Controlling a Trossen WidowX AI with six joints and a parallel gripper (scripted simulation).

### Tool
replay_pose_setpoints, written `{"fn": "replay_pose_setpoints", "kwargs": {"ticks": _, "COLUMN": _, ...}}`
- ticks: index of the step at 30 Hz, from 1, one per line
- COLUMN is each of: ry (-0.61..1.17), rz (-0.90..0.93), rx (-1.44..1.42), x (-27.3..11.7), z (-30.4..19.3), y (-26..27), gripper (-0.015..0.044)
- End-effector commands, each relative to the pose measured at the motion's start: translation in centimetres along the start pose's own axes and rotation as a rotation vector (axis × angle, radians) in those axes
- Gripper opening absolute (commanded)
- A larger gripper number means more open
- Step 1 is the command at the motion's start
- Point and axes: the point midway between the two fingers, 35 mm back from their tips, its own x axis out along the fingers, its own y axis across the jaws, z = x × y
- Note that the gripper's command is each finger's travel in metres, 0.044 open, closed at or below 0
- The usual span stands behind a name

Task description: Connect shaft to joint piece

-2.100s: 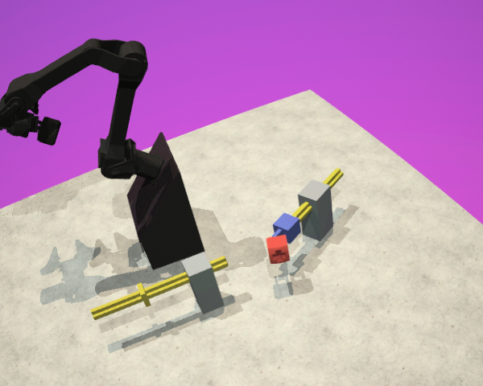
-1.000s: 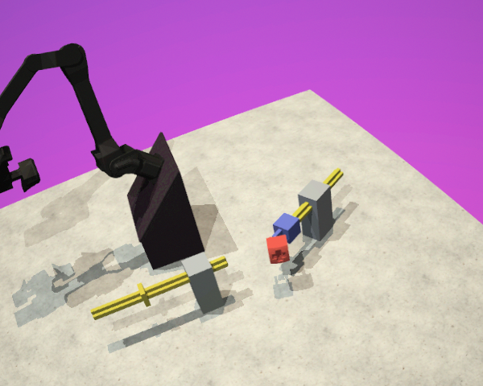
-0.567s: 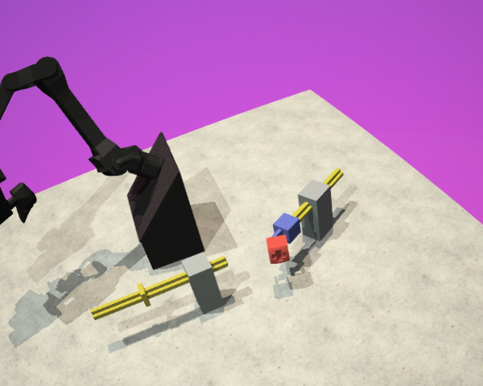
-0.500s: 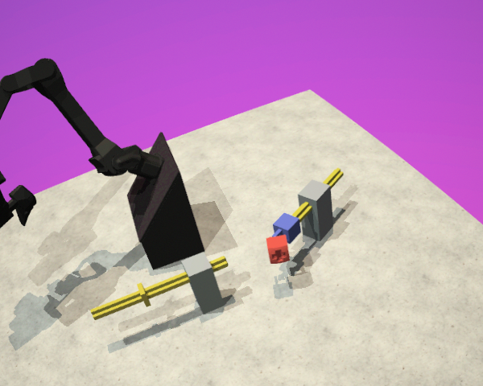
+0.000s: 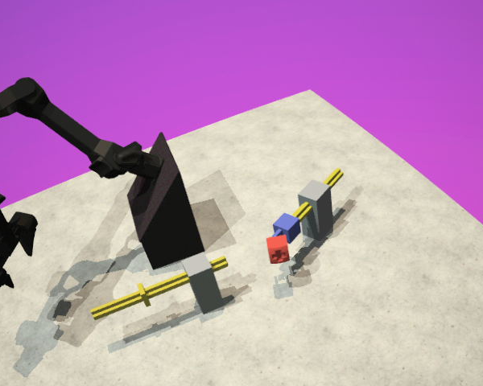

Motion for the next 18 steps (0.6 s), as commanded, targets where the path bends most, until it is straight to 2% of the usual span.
{"fn": "replay_pose_setpoints", "kwargs": {"ticks": 1, "ry": 0.050, "rz": 0.013, "rx": -0.124, "x": 0.0, "z": -2.7, "y": 1.8, "gripper": 0.0440}}
{"fn": "replay_pose_setpoints", "kwargs": {"ticks": 10, "ry": 0.123, "rz": 0.039, "rx": -0.313, "x": -0.6, "z": -8.4, "y": 4.1, "gripper": 0.0440}}
{"fn": "replay_pose_setpoints", "kwargs": {"ticks": 18, "ry": 0.178, "rz": 0.073, "rx": -0.549, "x": -2.1, "z": -15.3, "y": 6.4, "gripper": 0.0440}}
